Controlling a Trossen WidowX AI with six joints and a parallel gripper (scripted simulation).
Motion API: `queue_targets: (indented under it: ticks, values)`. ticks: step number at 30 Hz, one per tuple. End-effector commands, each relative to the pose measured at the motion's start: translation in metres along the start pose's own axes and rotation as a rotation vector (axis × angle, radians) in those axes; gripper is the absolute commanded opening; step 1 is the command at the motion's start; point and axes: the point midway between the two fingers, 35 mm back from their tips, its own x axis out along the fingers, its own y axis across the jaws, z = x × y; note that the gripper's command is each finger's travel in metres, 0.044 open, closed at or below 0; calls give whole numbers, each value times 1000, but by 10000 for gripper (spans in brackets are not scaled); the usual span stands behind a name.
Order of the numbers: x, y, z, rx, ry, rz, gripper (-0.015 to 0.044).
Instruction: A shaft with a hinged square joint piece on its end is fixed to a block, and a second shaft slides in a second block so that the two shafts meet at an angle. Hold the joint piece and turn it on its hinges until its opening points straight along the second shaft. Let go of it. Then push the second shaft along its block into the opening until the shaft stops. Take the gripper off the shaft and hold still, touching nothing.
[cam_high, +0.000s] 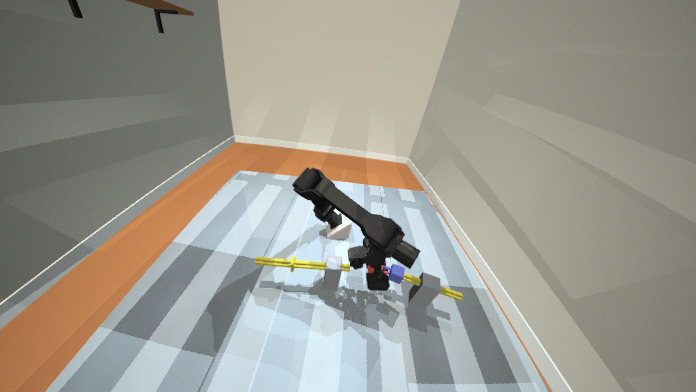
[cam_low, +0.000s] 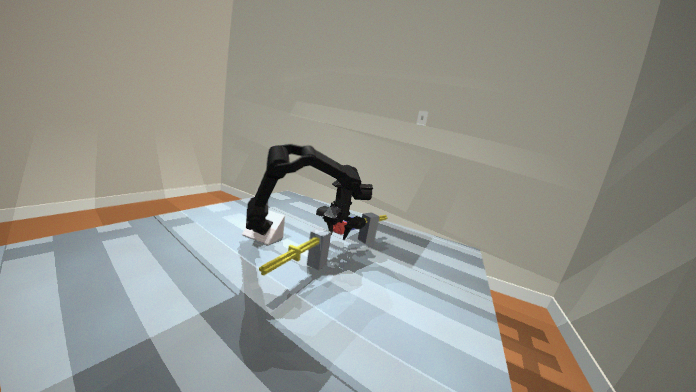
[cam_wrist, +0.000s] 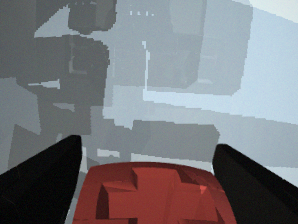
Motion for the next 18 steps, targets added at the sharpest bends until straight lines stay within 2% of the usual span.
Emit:
queue_targets:
  ticks: [1,4,15,18]
  values:
    - [0,0,0,1,1,-1,357]
    - [0,0,0,1,1,-1,436]
    - [-2,0,0,0,5,-1,440]
    - [-23,-1,2,-6,59,0,440]
